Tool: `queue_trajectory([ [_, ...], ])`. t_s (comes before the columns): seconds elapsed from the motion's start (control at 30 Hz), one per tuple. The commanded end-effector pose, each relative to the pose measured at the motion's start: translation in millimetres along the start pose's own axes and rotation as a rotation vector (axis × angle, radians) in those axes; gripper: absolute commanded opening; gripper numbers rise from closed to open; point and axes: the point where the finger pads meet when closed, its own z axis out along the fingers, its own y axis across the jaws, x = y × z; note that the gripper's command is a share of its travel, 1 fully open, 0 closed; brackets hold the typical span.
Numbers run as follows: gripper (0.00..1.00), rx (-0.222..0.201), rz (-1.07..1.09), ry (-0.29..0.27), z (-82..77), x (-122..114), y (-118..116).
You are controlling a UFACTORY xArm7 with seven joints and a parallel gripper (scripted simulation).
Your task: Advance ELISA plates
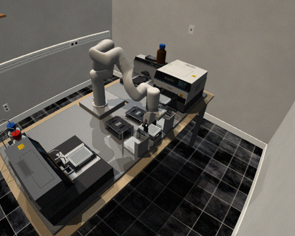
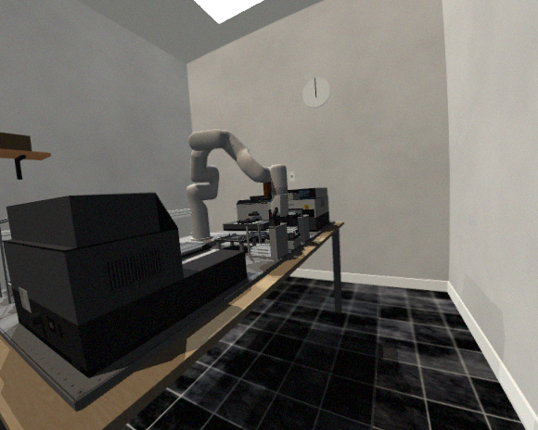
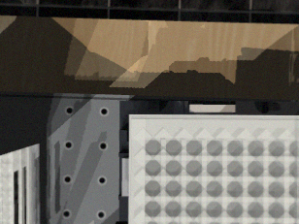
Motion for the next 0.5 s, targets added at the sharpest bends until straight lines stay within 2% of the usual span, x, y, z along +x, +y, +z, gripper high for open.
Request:
queue_trajectory([
  [0.0,0.0,0.0,0.0,0.004,4.1,1.5,0.0],
  [0.47,0.0,0.0,0.0,0.004,6.5,1.6,0.0],
])
